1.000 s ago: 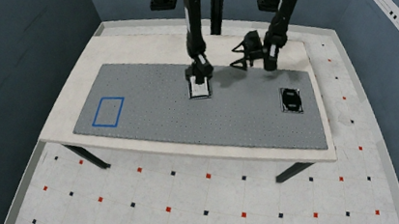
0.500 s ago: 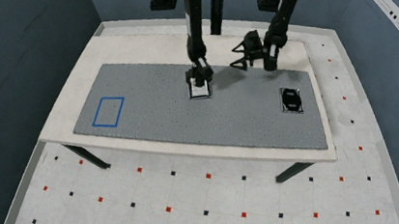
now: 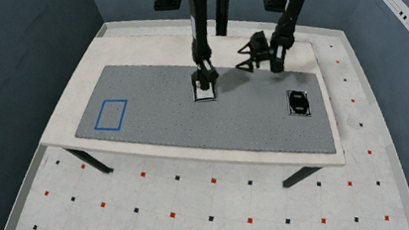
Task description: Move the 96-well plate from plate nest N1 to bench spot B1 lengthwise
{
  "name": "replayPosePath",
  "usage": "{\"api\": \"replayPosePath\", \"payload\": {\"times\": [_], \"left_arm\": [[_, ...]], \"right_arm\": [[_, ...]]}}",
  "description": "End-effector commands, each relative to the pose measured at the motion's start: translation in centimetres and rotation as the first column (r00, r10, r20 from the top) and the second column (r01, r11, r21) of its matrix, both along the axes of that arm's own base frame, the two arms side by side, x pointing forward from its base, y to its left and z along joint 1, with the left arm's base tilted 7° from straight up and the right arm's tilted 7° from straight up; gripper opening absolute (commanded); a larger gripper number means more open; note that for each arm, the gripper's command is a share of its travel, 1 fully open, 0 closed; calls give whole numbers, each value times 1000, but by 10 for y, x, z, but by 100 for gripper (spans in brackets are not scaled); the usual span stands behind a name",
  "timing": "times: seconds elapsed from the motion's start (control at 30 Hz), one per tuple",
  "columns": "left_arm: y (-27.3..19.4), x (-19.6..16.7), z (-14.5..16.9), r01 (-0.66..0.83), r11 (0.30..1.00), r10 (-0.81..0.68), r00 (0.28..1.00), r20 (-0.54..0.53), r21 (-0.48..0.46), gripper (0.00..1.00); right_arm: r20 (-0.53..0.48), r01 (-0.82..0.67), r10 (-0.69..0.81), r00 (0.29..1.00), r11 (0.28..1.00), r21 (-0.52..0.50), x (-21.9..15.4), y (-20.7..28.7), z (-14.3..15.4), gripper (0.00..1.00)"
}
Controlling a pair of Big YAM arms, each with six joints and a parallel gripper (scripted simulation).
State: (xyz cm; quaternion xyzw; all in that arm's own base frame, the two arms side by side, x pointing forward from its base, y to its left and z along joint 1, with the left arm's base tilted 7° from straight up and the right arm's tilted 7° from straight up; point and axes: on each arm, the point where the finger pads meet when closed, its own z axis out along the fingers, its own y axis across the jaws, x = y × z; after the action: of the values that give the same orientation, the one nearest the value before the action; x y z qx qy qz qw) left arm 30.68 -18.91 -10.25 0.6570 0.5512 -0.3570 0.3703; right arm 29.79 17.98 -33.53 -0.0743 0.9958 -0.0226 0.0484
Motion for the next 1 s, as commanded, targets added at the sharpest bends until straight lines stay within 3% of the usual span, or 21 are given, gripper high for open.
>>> {"api": "replayPosePath", "payload": {"times": [0.0,0.03,0.1,0.23,0.4,0.67,0.8,0.97], "left_arm": [[0,8,5,2,1000,-2,1000,24,-7,100],[0,8,5,2,1000,-2,1000,24,-7,100],[0,8,5,2,1000,-2,1000,24,-7,100],[0,8,5,2,1000,-2,1000,24,-7,100],[0,8,5,2,1000,-2,1000,24,-7,100],[0,8,5,2,1000,-2,1000,24,-7,100],[0,8,5,2,1000,-2,1000,24,-7,100],[-24,21,-15,-20,999,22,999,-48,46,100]], "right_arm": [[27,9,-9,1000,1000,13,10,6,13,47],[22,8,-8,1000,1000,9,6,7,17,36],[22,8,-8,1000,1000,9,6,7,17,36],[21,2,-2,1000,1000,9,2,9,38,79],[23,3,-3,1000,1000,7,-1,9,63,79],[29,-48,48,998,999,5,12,-15,64,79],[36,-55,55,998,998,5,27,-52,66,79],[34,-47,47,998,999,1,42,-99,68,79]]}}
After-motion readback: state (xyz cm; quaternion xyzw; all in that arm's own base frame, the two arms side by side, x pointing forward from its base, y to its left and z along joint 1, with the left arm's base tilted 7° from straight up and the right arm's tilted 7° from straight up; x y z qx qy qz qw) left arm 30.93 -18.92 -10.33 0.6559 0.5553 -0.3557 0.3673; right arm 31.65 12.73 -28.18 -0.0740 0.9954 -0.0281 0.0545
